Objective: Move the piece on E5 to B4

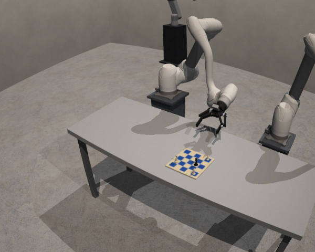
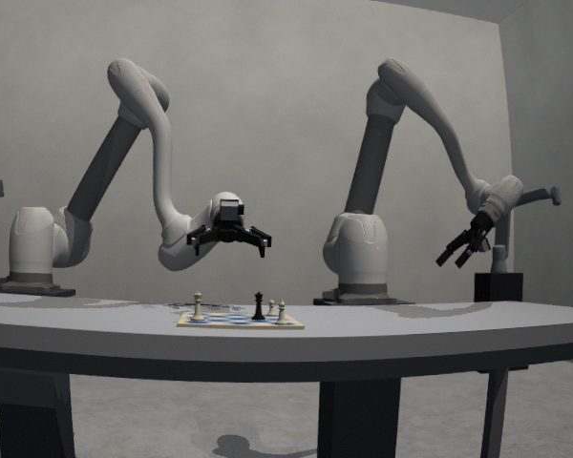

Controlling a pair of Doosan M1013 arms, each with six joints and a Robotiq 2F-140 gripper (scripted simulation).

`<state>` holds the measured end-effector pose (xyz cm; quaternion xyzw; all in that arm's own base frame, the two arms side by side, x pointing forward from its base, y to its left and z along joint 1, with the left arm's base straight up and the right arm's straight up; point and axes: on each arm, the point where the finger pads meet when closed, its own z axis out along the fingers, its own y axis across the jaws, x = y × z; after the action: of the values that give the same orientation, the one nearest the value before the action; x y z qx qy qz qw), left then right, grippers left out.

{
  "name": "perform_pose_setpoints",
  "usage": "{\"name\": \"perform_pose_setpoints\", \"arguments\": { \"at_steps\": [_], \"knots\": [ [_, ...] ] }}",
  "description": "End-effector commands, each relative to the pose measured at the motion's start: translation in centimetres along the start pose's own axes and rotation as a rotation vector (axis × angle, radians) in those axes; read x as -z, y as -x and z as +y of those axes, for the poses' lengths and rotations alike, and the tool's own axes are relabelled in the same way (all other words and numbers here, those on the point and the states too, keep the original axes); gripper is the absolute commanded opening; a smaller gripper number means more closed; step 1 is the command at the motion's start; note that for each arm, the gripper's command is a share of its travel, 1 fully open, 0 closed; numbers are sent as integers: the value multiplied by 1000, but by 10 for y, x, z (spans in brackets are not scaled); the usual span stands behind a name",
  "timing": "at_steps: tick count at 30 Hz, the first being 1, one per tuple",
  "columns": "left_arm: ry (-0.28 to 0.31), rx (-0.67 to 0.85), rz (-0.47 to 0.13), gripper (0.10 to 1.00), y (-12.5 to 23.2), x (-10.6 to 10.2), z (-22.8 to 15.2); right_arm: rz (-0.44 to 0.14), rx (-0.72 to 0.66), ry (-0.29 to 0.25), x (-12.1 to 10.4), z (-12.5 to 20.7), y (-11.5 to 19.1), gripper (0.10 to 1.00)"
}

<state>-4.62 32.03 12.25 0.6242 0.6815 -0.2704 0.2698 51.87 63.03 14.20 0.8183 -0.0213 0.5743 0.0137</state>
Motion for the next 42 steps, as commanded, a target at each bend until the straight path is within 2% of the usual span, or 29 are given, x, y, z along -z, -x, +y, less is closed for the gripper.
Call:
{"name": "perform_pose_setpoints", "arguments": {
  "at_steps": [1, 3, 7, 9, 10, 24, 26, 27, 41, 42],
  "knots": [
    [0, 0, 1, 1000, 0, 1, 0, -32, -85, 60, -7, -3, -4, 1000],
    [0, 0, 1, 1000, 0, 1, 0, -68, -163, 116, -11, -7, -7, 1000],
    [0, 0, 1, 1000, 0, 1, 0, -116, -270, 194, -18, -12, -10, 1000],
    [0, 0, 1, 1000, 0, 1, 0, -116, -270, 194, -18, -12, -10, 1000],
    [0, 0, 1, 1000, 0, 1, 0, -147, -341, 243, -22, -15, -12, 1000],
    [0, 0, 1, 1000, 0, 1, 0, -309, -720, 507, -43, -33, -25, 1000],
    [0, 0, 1, 1000, 0, 1, 0, -309, -720, 507, -43, -33, -25, 1000],
    [0, 0, 1, 1000, 0, 1, 0, -340, -792, 558, -48, -36, -27, 1000],
    [0, 0, 1, 1000, 0, 1, 0, -507, -1175, 828, -70, -55, -41, 1000],
    [0, 0, 1, 1000, 0, 1, 0, -507, -1175, 828, -70, -55, -41, 1000]
  ]
}}
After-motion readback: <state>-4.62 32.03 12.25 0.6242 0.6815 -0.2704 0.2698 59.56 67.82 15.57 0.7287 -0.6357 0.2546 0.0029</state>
